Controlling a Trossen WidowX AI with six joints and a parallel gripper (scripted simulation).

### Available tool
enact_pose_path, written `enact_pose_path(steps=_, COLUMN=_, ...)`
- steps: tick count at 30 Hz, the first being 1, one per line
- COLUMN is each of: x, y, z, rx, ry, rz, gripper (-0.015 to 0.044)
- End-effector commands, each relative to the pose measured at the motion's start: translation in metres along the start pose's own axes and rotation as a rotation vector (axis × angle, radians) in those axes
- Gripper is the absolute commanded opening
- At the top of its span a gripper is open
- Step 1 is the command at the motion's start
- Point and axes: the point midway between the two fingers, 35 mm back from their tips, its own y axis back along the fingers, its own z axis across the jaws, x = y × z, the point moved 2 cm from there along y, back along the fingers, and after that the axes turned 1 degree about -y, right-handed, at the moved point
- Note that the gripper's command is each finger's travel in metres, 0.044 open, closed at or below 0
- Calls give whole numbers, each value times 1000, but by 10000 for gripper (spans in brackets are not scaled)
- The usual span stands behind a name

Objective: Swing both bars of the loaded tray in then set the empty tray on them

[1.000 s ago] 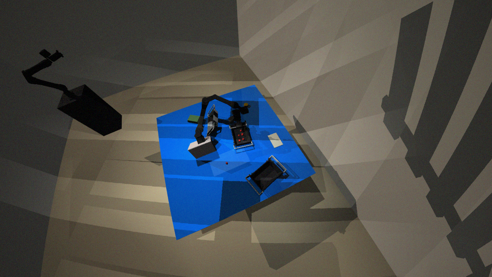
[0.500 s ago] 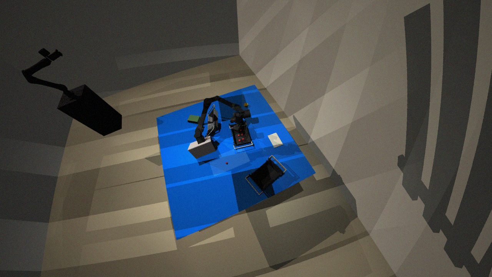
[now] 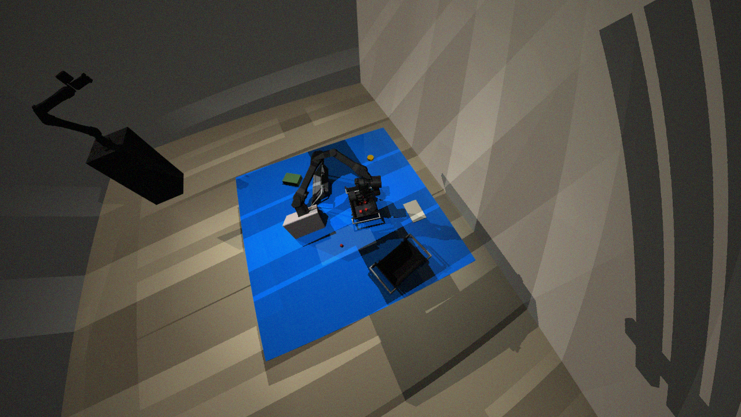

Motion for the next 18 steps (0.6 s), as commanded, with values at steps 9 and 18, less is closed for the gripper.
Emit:
enact_pose_path(steps=9, x=108, y=-5, z=12, rx=-9, ry=-1382, rz=9, gripper=84)
enact_pose_path(steps=18, x=122, y=-7, z=16, rx=-13, ry=-1584, rz=7, gripper=84)
